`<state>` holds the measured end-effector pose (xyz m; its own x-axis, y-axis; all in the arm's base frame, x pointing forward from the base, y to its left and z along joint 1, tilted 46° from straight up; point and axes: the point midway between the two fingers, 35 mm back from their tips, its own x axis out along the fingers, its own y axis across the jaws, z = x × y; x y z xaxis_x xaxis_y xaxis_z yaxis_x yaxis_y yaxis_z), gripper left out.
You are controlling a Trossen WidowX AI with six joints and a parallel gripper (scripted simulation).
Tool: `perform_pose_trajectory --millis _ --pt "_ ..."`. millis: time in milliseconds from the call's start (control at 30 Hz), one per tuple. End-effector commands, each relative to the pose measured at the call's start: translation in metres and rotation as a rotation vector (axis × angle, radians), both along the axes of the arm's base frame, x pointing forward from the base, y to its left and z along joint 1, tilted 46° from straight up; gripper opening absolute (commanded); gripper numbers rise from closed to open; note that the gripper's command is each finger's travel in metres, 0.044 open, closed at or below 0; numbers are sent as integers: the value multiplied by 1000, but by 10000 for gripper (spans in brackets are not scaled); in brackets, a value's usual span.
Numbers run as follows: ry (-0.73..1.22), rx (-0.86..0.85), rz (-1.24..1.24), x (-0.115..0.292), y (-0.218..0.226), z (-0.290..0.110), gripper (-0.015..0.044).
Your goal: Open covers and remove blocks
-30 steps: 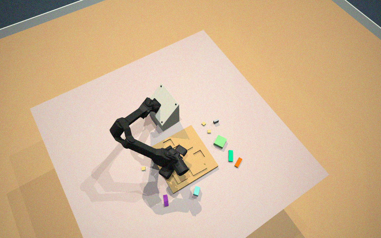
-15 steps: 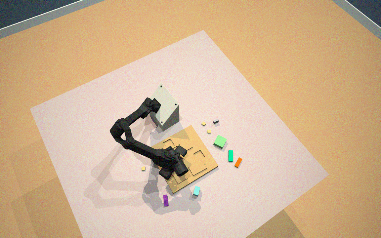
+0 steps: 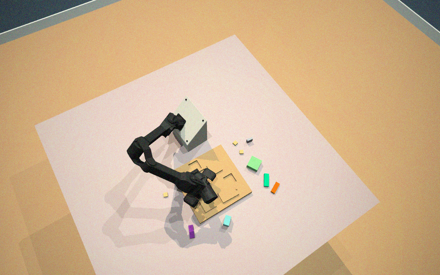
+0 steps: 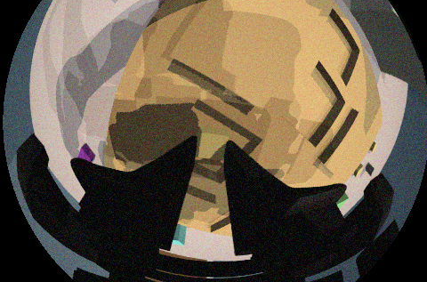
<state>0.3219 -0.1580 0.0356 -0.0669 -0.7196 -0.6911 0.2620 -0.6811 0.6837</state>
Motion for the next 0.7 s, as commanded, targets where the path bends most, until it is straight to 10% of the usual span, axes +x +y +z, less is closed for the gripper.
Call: perform_pose_trajectory --millis 0,667 --pt "-3 0 0 1 4 3 80" --pt "-2 1 2 2 23 21 80"
